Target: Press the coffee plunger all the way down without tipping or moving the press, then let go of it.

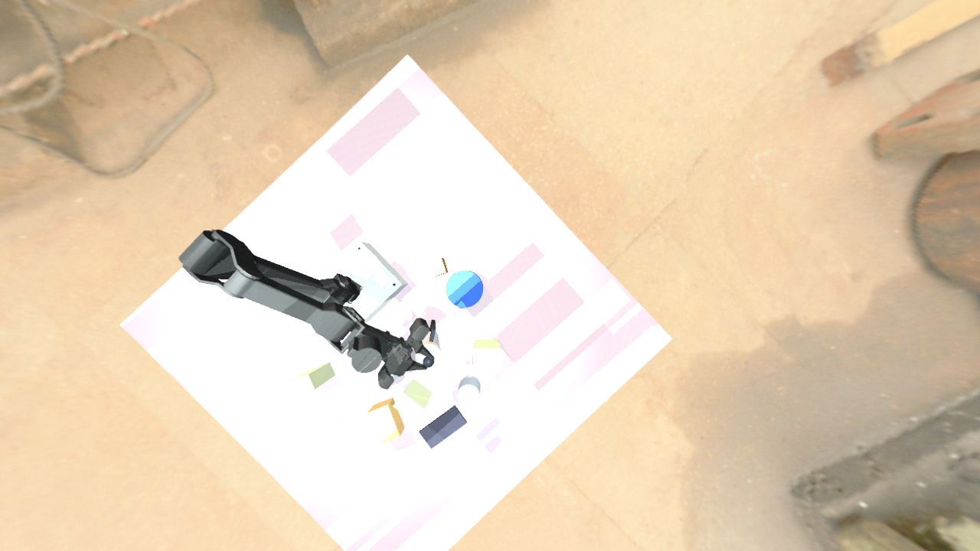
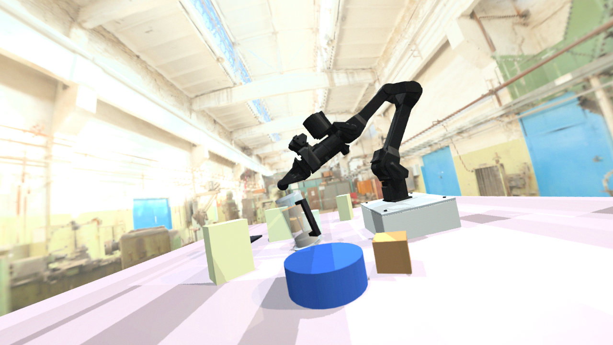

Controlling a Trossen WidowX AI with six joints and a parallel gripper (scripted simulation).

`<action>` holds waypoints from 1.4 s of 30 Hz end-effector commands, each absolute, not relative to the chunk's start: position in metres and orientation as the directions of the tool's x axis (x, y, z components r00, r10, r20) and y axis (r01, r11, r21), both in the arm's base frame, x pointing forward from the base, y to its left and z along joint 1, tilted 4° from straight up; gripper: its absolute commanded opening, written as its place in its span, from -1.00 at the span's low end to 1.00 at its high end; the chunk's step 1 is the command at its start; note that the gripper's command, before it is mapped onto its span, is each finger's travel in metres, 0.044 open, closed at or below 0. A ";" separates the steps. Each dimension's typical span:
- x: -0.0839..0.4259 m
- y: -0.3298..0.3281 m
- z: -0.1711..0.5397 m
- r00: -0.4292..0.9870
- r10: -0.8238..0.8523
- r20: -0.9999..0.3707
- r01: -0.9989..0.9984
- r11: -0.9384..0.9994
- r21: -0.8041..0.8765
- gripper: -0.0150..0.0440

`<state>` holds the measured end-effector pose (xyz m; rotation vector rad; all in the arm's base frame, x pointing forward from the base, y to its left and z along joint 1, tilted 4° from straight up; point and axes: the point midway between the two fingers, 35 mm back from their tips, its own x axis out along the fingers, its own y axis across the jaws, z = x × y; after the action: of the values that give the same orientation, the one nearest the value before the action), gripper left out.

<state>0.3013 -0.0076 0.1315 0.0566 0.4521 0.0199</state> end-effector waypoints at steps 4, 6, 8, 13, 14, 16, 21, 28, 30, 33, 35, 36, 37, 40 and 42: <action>0.301 -0.008 0.131 0.899 0.032 -0.437 -0.007 0.998 0.059 -0.07; 0.301 -0.008 0.131 0.899 0.032 -0.437 -0.007 0.998 0.059 -0.07; 0.301 -0.008 0.131 0.899 0.032 -0.437 -0.007 0.998 0.059 0.02; 0.301 -0.008 0.131 0.899 0.032 -0.437 -0.007 0.998 0.059 0.46; 0.301 -0.008 0.131 0.899 0.032 -0.437 -0.007 0.998 0.059 0.55; 0.301 -0.008 0.131 0.899 0.032 -0.437 -0.007 0.998 0.059 0.73; 0.301 -0.008 0.131 0.899 0.032 -0.437 -0.007 0.998 0.059 1.00; 0.287 -0.012 0.164 0.895 0.031 -0.444 -0.005 0.998 0.061 1.00; 0.274 -0.013 0.183 0.893 0.031 -0.449 -0.005 0.998 0.061 1.00; 0.252 -0.013 0.205 0.890 0.031 -0.455 -0.002 0.998 0.064 1.00; 0.250 -0.013 0.206 0.890 0.031 -0.456 -0.002 0.998 0.064 1.00; 0.250 -0.013 0.205 0.890 0.031 -0.456 -0.002 0.998 0.064 1.00; 0.250 -0.013 0.205 0.890 0.031 -0.456 -0.002 0.998 0.064 1.00; 0.250 -0.013 0.205 0.890 0.031 -0.456 -0.002 0.998 0.064 1.00; 0.250 -0.013 0.205 0.890 0.031 -0.456 -0.002 0.998 0.064 1.00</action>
<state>0.2518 -0.0136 0.2019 0.0648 0.4798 0.0119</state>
